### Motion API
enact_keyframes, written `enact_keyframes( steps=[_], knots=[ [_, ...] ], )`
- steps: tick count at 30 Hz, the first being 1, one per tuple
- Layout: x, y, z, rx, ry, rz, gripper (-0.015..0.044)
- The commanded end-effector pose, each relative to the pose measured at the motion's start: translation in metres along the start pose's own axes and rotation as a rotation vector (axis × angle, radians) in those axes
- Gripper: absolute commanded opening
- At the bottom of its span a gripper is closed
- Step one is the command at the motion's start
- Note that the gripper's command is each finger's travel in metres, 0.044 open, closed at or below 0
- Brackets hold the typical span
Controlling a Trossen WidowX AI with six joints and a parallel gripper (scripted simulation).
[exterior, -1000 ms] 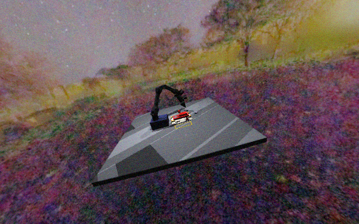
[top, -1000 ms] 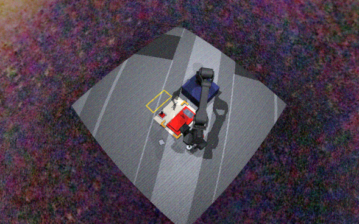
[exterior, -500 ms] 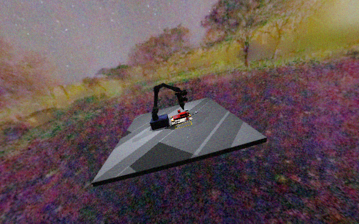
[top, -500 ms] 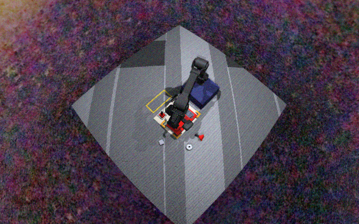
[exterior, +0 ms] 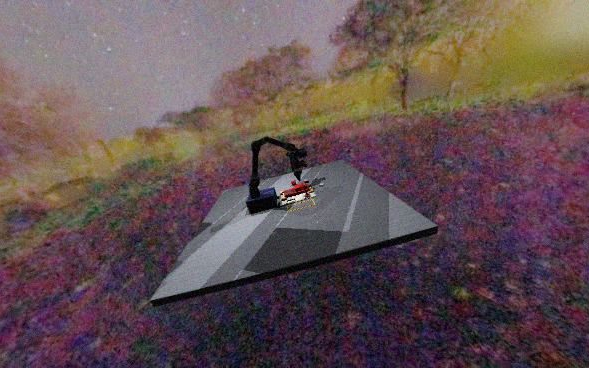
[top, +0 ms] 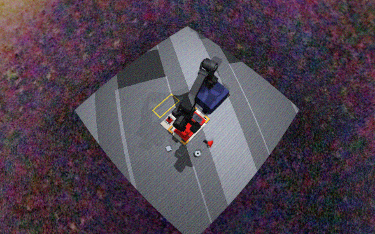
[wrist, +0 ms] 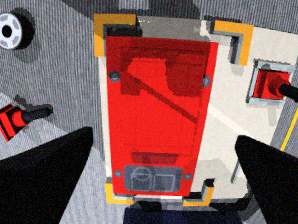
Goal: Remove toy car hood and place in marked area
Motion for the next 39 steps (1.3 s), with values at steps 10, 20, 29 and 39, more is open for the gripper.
enact_keyframes(
  steps=[10, 20, 29, 39],
  knots=[
    [0.0, 0.0, -0.008, 0.005, 0.003, 0.007, 0.044],
    [0.0, 0.0, -0.014, 0.006, 0.003, 0.007, 0.044],
    [0.0, 0.0, -0.019, 0.006, 0.003, 0.007, 0.044],
    [0.0, 0.0, -0.025, 0.006, 0.003, 0.007, 0.044]
  ],
)
Point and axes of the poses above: the point midway between the two fingers, 35 mm back from their tips, its own z axis back along the fingers, its own y axis across the jaws, x = y × z, the point moved 7 cm from there along z, back along the fingers, and after that the axes turned 3 degrees about -z, right-handed, at the moved point
